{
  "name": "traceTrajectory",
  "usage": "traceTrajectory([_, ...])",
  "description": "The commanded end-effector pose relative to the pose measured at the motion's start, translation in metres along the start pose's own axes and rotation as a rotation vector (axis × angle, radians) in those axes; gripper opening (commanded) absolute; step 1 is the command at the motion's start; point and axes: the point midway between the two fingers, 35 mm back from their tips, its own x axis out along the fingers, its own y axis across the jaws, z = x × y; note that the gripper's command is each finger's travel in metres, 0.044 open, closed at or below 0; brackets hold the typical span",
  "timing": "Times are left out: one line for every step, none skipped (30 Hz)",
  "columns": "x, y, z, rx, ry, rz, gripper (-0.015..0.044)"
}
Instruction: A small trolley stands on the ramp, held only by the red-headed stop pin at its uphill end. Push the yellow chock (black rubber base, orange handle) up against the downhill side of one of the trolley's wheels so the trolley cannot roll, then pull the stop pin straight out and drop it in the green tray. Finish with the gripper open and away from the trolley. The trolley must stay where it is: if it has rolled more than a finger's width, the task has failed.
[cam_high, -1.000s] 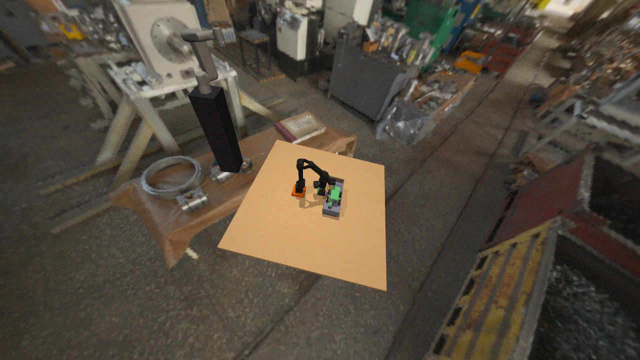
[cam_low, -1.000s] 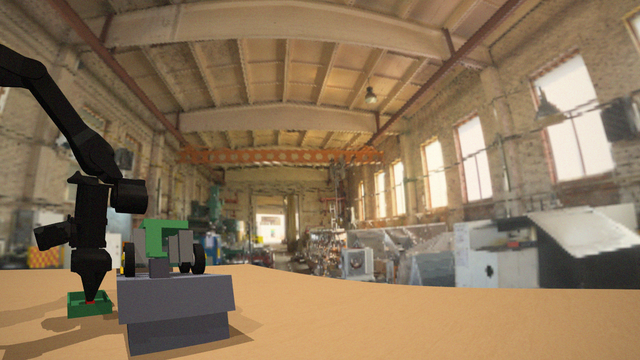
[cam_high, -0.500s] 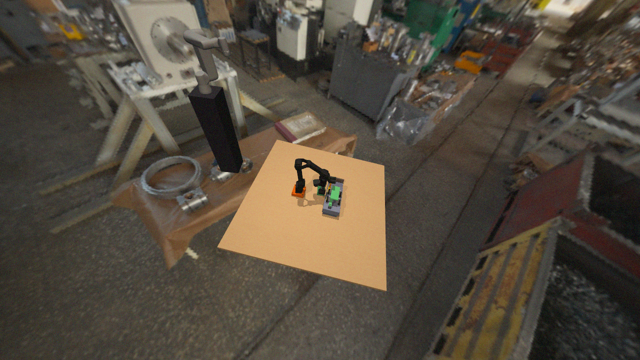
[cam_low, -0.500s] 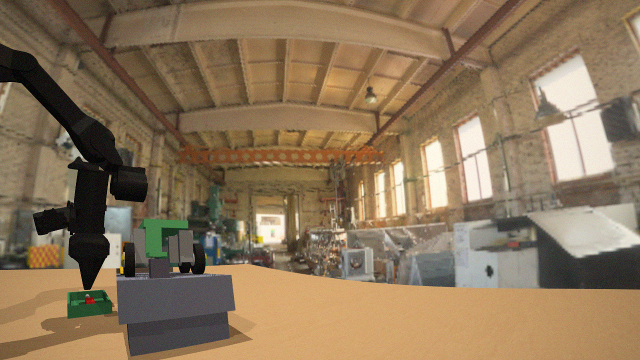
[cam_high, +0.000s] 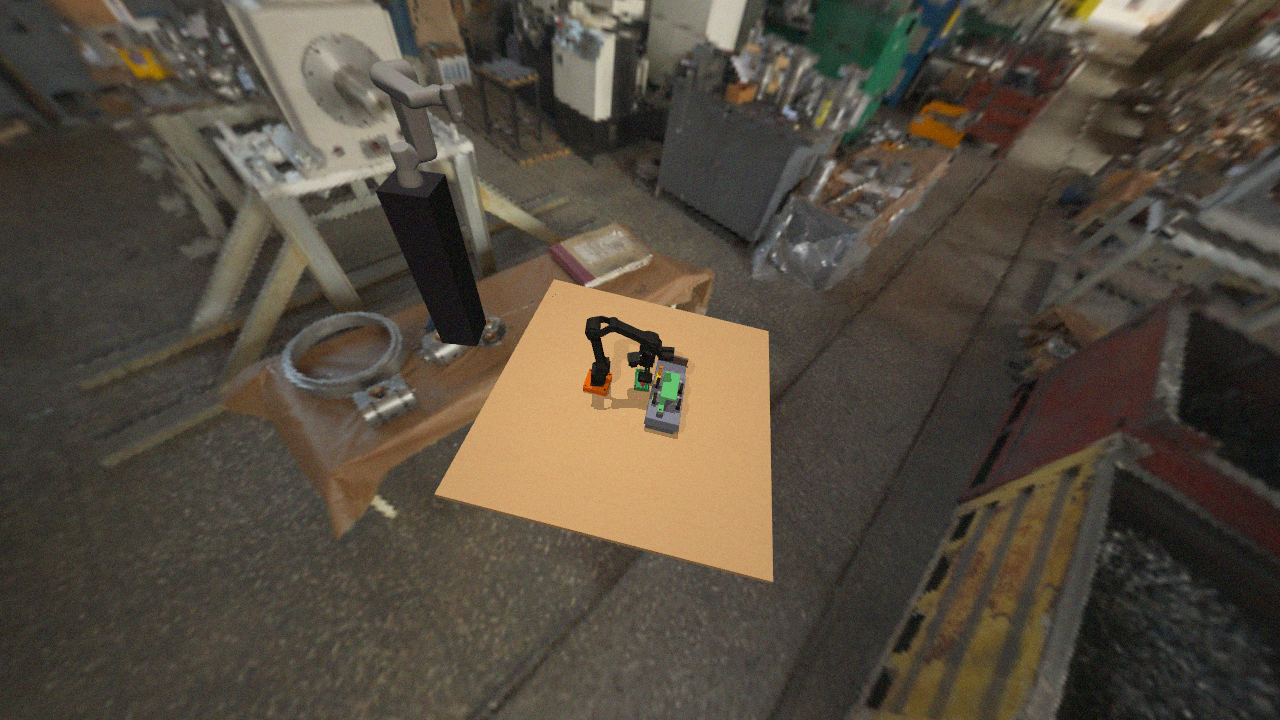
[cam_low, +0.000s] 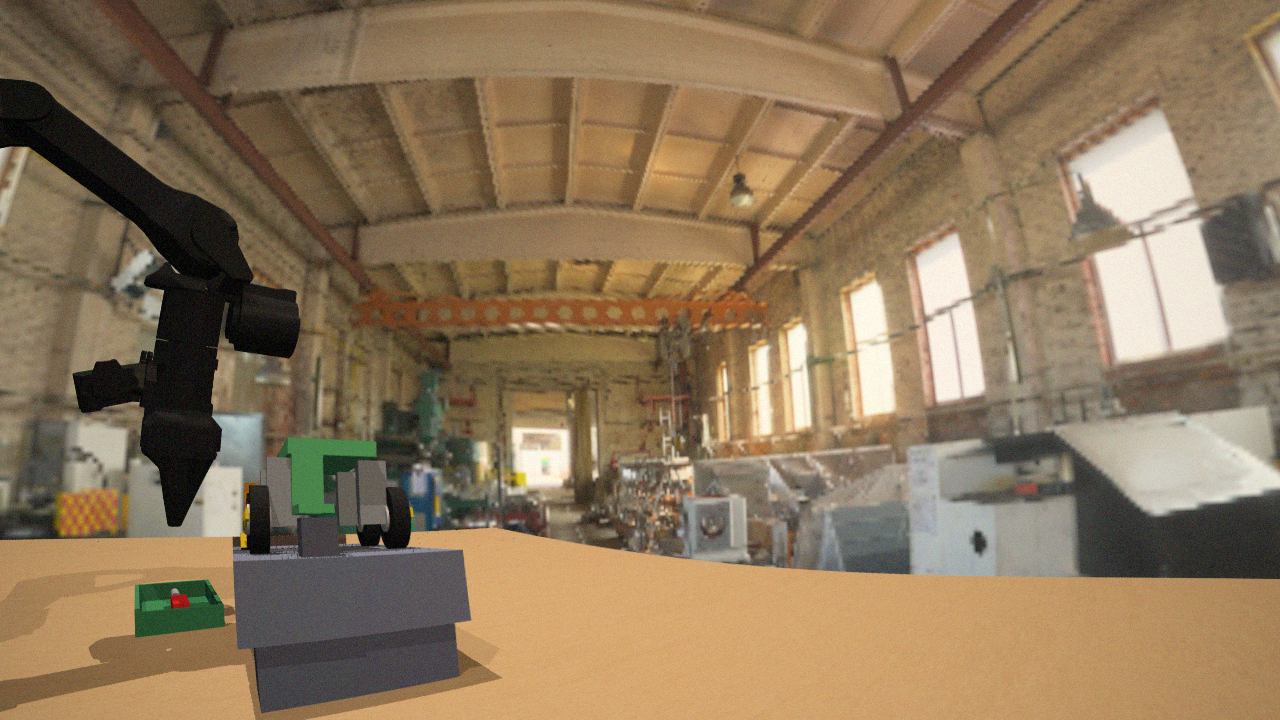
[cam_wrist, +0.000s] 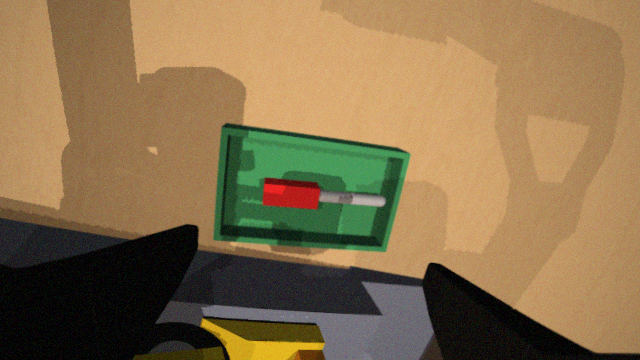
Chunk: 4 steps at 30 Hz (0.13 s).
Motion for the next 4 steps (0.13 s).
traceTrajectory([-0.0128, -0.003, -0.0022, -0.006, 0.009, -0.003, 0.044])
traceTrajectory([-0.015, -0.0035, -0.0025, -0.006, 0.009, -0.003, 0.044])
traceTrajectory([-0.0163, -0.0038, -0.0026, -0.006, 0.009, -0.003, 0.044])
traceTrajectory([-0.0168, -0.0039, -0.0027, -0.006, 0.009, -0.003, 0.044])
